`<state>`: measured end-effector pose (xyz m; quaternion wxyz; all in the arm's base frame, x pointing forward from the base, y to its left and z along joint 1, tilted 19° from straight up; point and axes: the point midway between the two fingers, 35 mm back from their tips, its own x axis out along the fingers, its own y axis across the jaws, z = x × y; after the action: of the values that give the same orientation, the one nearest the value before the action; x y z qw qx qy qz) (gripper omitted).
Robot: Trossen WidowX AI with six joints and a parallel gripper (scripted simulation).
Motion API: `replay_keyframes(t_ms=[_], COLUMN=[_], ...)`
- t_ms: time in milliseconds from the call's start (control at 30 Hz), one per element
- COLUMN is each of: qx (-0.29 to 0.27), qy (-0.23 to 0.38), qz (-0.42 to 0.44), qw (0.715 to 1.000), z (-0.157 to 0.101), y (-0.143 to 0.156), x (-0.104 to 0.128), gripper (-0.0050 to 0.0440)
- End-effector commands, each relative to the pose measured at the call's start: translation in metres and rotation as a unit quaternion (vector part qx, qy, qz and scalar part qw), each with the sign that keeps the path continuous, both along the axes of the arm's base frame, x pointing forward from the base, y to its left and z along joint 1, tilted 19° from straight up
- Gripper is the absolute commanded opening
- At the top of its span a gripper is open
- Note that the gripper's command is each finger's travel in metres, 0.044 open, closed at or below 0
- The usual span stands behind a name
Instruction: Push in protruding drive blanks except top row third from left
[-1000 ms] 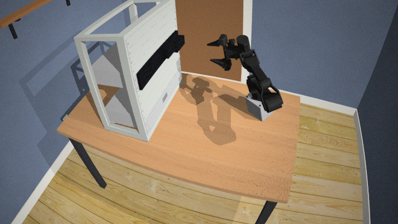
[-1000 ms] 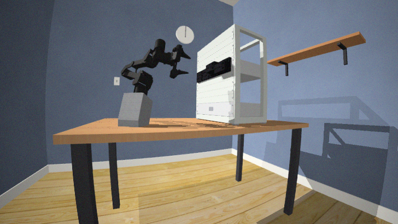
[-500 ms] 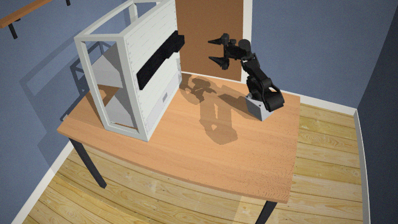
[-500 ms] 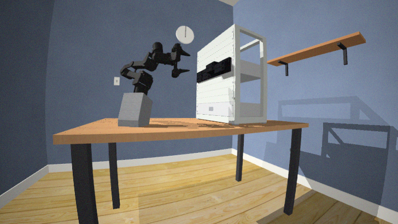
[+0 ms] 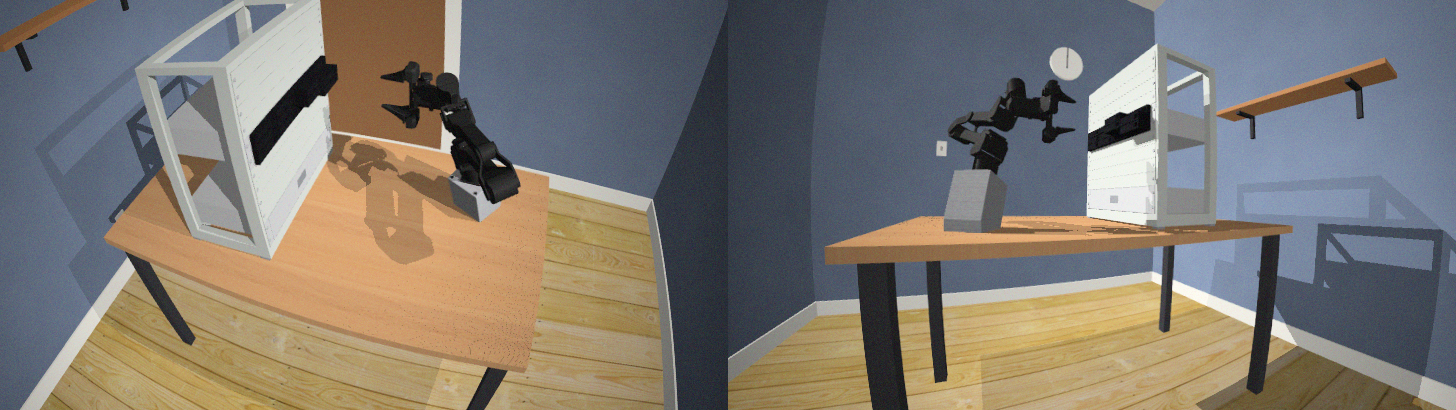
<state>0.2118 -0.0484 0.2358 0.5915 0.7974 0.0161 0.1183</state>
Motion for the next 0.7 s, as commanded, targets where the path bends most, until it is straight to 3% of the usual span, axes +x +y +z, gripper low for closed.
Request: replay_keyframes(t_ms=[0, 667], qx=[-0.001, -0.001], qy=[-0.003, -0.003], qz=[-0.001, -0.001], qw=[1.000, 1.000], z=[0.003, -0.002], y=[0.000, -0.014], x=[0.000, -0.020], gripper=[0.0440, 0.0440])
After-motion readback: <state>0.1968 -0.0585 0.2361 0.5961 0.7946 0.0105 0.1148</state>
